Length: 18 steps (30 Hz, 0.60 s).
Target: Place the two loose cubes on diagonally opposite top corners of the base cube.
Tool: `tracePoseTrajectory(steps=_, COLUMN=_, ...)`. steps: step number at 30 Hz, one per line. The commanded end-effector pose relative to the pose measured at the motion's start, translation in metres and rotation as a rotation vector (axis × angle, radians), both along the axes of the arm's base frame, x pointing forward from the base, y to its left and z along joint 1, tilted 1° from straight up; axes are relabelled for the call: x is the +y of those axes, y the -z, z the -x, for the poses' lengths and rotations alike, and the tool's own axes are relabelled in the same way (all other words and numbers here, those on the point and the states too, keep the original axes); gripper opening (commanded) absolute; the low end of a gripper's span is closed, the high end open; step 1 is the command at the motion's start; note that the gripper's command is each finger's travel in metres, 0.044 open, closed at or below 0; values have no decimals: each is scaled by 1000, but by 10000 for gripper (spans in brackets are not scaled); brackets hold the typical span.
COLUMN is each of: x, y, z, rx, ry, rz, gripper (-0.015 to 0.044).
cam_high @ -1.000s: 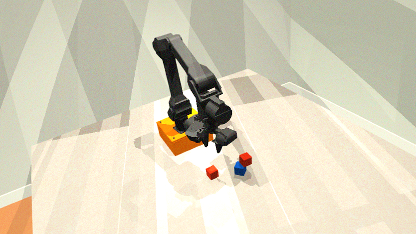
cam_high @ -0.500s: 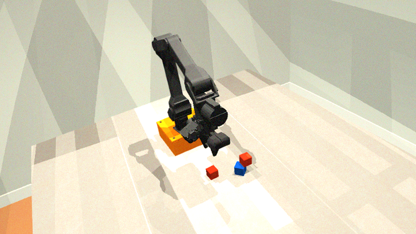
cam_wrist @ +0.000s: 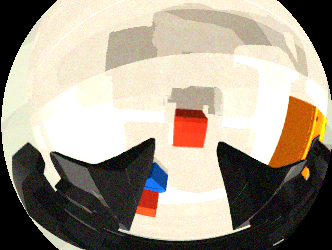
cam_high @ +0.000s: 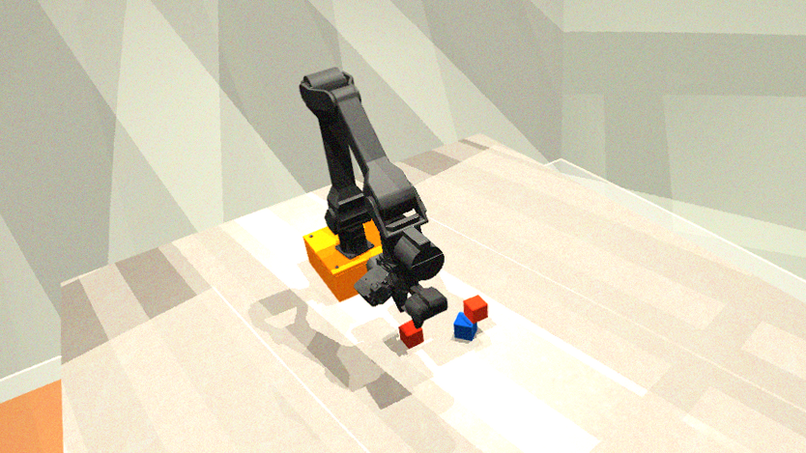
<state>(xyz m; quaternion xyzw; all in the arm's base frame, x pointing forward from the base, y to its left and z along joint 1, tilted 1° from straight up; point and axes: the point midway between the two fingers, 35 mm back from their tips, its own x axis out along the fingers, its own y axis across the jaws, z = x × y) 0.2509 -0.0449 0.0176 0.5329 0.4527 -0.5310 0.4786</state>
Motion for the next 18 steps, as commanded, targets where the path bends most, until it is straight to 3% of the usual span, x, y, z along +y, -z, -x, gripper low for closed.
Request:
tracePoseTrajectory(steps=1, x=0, y=7, z=4, rx=12, ry=3, rz=2, gripper=265)
tracePoseTrajectory(steps=18, x=-1, y=34, z=3, rx=12, ry=3, rz=2, gripper=265)
